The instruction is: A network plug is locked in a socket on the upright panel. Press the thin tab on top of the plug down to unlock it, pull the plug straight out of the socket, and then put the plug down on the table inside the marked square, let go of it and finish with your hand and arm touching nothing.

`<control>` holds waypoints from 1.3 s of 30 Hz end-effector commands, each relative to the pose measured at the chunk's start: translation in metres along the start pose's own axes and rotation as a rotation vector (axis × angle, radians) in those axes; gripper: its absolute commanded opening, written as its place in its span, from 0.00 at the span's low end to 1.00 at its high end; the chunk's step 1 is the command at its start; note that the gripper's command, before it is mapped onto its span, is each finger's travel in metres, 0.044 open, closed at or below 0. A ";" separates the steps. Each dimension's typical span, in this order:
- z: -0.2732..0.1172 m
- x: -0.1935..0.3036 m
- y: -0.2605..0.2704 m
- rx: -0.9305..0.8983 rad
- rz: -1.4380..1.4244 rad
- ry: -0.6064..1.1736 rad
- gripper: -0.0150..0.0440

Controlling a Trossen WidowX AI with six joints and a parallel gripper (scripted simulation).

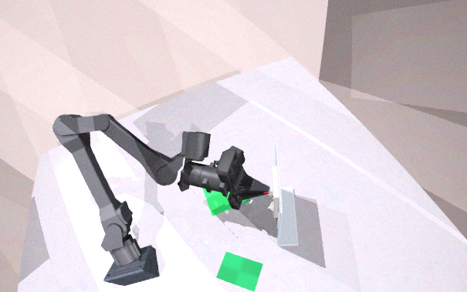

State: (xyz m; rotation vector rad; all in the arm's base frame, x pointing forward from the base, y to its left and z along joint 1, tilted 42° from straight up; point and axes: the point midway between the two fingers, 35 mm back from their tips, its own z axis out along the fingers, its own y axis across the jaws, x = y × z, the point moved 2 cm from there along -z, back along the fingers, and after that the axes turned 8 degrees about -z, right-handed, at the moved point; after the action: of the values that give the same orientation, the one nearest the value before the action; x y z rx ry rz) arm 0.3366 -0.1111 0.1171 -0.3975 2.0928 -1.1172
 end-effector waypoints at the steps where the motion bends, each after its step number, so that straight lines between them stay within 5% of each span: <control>1: -0.002 0.001 0.001 -0.002 -0.006 -0.001 0.25; 39: -0.021 0.004 0.001 -0.003 -0.006 -0.001 0.25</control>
State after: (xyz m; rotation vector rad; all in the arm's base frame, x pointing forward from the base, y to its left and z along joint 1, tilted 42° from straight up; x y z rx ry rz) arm 0.3214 -0.1013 0.1229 -0.4104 2.0891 -1.1181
